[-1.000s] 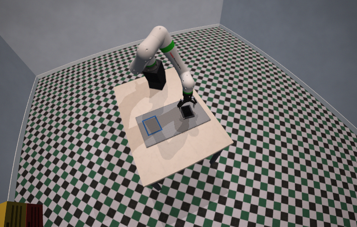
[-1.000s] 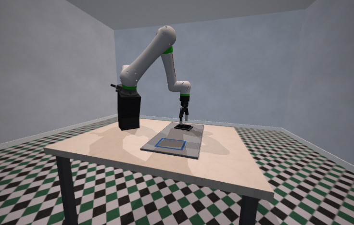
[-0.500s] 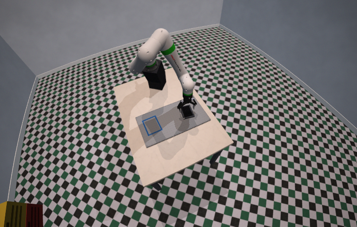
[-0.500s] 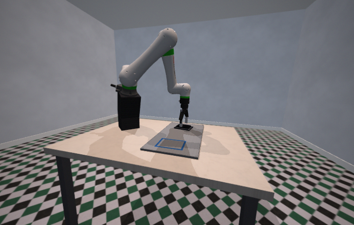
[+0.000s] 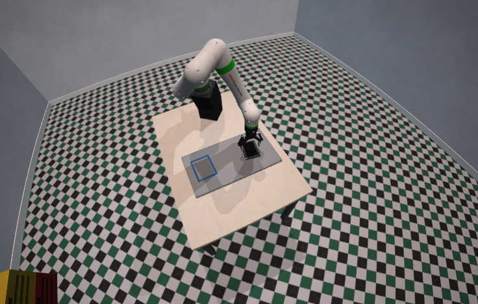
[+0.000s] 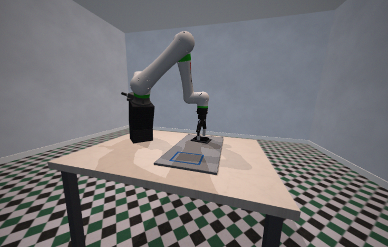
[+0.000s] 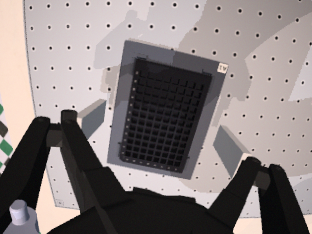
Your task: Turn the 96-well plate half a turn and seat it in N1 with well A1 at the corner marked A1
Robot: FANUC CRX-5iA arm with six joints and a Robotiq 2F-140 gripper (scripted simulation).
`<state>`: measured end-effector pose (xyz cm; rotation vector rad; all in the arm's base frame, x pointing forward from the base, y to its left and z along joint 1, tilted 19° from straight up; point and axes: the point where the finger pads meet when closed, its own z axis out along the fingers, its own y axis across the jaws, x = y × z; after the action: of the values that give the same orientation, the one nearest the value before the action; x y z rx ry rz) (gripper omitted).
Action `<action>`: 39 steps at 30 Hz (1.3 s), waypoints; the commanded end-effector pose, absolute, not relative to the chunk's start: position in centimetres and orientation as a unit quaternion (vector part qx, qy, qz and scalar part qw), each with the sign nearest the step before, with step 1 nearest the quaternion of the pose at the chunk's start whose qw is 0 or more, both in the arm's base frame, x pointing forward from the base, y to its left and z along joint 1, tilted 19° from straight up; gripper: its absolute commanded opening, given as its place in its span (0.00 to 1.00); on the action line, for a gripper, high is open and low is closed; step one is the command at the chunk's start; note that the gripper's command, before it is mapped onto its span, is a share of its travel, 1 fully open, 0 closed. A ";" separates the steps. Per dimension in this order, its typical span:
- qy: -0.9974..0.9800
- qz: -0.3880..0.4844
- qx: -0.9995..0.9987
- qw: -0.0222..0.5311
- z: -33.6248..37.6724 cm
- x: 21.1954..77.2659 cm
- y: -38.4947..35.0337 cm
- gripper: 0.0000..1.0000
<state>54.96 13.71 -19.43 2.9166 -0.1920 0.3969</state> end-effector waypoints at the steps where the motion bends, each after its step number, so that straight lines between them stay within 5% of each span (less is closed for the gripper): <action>1: -0.065 0.134 0.984 0.096 -19.4 55.0 13.7 0.00; 39: -0.065 0.134 0.984 0.096 -18.5 54.7 13.9 0.00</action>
<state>54.84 13.81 -18.98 2.9167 -0.1920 0.3979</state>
